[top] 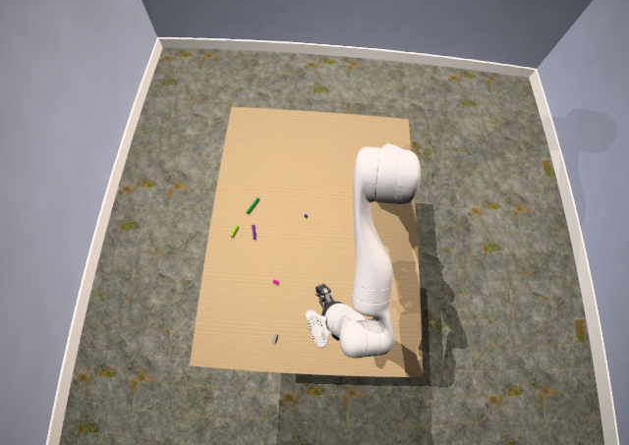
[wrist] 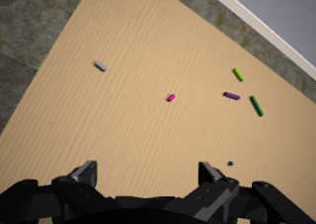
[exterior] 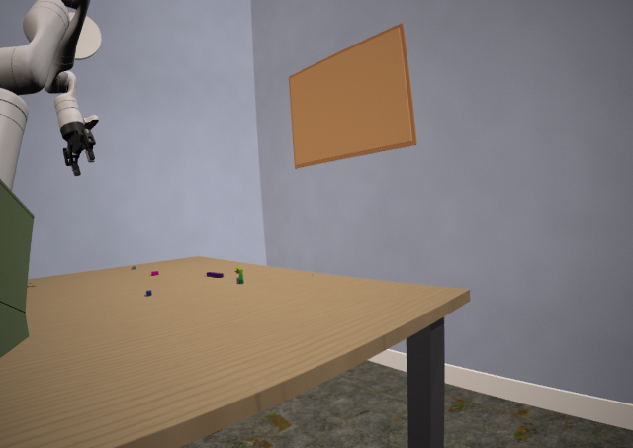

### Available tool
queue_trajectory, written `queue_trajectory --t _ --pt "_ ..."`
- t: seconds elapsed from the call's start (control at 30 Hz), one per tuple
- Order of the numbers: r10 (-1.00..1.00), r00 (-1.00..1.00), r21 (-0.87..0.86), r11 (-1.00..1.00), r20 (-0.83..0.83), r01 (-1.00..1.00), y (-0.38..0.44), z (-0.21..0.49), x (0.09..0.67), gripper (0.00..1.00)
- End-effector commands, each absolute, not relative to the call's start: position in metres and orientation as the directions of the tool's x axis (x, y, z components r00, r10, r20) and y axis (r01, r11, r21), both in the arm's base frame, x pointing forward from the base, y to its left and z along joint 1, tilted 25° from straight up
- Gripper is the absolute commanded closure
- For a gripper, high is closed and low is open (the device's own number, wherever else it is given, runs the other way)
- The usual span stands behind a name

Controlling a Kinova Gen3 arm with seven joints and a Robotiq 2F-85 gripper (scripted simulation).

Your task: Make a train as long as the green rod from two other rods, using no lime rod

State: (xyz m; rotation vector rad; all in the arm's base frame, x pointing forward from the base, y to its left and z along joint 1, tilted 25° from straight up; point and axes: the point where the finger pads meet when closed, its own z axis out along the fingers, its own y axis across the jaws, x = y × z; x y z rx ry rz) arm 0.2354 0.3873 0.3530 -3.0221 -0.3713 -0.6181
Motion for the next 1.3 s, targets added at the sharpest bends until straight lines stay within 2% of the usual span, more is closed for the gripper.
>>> queue_trajectory --t 0.0,0.77,1.27 --pt "0.225 0.892 0.012 -0.971 0.392 0.239 0.387 0.354 0.235 0.0" --pt "0.228 0.896 0.013 -0.97 0.382 0.241 0.387 0.347 0.241 0.0" --pt "0.234 0.936 -0.024 -0.968 0.263 0.249 0.374 0.264 0.31 0.0"
